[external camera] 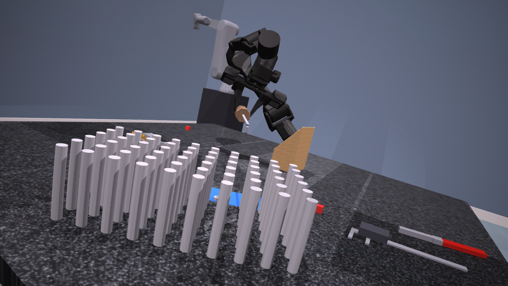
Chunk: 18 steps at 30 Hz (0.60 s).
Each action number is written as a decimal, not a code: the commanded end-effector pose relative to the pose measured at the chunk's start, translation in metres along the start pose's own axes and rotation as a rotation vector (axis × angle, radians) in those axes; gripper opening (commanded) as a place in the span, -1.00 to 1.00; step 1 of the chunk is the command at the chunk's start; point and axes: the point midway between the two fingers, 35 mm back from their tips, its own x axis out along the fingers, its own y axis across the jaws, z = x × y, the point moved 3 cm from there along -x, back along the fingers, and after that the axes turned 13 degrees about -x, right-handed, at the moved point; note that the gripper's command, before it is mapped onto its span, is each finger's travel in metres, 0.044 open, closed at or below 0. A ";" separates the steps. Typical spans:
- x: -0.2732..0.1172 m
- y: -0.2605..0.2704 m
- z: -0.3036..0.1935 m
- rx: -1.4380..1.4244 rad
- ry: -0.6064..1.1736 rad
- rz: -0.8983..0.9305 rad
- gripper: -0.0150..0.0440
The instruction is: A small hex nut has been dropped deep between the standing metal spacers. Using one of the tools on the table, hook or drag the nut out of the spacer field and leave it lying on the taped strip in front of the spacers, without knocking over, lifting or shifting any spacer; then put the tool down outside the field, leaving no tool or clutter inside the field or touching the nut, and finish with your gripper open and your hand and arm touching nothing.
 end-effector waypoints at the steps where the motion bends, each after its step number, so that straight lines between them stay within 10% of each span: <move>1: -0.006 0.005 0.021 -0.074 -0.045 0.039 -0.49; 18: -0.023 0.038 0.103 -0.398 -0.174 0.173 -0.49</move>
